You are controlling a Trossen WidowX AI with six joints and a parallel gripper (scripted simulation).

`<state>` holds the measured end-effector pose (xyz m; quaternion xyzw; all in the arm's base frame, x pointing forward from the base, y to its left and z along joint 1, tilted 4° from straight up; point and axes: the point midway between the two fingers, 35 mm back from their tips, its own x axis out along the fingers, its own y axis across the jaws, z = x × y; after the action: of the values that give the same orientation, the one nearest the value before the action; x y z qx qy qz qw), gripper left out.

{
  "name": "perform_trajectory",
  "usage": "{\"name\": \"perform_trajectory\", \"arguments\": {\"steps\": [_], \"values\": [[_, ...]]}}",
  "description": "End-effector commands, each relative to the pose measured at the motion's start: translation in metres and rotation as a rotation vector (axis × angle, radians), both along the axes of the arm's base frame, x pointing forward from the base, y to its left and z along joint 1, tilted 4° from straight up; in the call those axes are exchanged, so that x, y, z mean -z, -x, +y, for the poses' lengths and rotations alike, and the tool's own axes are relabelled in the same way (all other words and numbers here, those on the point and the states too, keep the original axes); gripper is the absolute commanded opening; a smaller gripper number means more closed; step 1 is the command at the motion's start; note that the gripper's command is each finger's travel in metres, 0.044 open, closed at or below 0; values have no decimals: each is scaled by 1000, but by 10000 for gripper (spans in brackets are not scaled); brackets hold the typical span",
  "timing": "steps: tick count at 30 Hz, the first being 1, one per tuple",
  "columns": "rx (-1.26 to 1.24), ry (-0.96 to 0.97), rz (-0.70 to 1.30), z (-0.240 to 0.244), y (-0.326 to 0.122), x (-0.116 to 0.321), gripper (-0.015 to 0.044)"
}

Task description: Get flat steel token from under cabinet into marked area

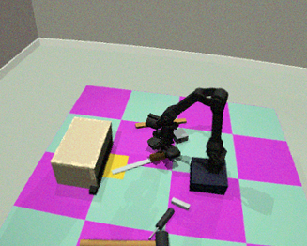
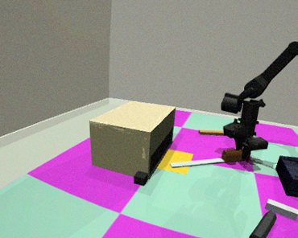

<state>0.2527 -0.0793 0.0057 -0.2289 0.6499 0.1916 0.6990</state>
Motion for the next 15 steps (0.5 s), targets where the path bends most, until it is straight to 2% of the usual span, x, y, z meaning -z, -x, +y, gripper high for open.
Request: {"name": "perform_trajectory", "arguments": {"steps": [1, 15], "values": [[-1, 3, -4, -6, -1, -1, 0], [-1, 5, -4, -21, 0, -2, 0]]}}
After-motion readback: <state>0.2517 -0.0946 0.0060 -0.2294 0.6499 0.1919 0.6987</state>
